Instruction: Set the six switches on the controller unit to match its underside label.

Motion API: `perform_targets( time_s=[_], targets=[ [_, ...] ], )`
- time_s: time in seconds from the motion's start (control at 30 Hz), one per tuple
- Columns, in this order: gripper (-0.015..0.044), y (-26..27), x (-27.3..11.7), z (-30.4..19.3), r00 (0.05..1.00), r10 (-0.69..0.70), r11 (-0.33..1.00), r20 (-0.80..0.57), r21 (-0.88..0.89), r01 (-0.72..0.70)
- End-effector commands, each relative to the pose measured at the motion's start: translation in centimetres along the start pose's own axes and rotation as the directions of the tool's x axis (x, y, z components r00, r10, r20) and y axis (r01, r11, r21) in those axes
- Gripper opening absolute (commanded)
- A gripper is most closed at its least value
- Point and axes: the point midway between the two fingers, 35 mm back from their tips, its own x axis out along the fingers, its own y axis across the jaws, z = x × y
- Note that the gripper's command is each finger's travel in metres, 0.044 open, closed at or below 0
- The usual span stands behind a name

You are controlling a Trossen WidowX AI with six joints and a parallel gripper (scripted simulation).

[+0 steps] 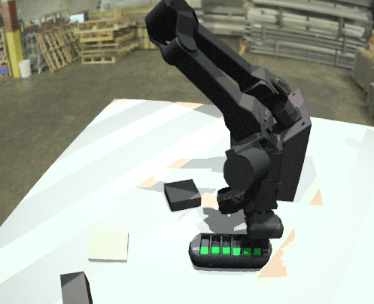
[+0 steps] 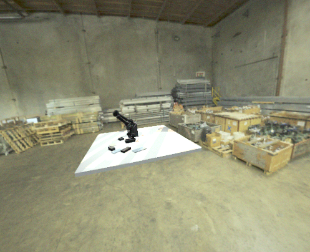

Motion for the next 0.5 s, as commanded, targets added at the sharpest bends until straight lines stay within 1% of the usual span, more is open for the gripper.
perform_targets(
  time_s=[0.0,0.47],
  targets=[
    [0.0000,1.07,0.21,0.03,1.000,0.019,1.000,-0.004,0.009,-0.019],
    [0.0000,1.58,0.35,-0.09,1.000,0.019,1.000,-0.004,0.009,-0.019]
  ],
)
